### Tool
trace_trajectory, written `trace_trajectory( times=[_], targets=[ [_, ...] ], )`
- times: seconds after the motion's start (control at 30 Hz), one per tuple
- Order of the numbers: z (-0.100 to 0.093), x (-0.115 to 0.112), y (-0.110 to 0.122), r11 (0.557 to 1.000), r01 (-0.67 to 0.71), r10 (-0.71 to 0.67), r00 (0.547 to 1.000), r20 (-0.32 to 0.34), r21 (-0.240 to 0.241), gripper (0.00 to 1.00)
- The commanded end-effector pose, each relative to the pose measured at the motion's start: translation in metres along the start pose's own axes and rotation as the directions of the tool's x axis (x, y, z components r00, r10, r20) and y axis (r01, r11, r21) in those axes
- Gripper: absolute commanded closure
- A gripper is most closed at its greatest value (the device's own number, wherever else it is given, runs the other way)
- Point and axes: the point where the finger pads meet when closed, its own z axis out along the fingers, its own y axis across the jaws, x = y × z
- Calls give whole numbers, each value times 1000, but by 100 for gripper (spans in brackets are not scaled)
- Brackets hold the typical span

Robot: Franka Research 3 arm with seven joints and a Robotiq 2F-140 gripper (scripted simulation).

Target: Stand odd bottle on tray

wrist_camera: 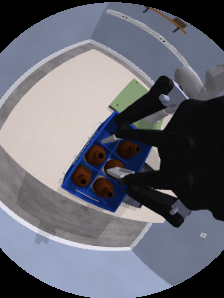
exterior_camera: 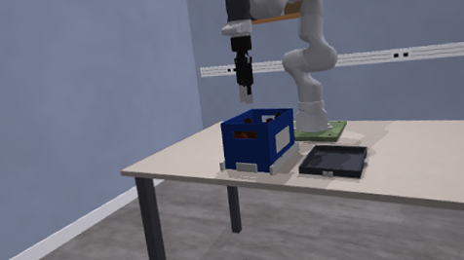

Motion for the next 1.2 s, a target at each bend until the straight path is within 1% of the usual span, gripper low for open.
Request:
trace_trajectory(
  times=[0.0, 0.6, 0.93, 1.17],
  targets=[
    [0, 2, -1, 1000, -5, 5, 1000, -4, 2, 56],
    [2, 2, -1, 1000, -5, 5, 1000, -4, 2, 56],
    [8, 2, -1, 1000, -5, 5, 1000, -4, 2, 56],
    [16, 2, -1, 1000, -5, 5, 1000, -4, 2, 56]
  ],
)
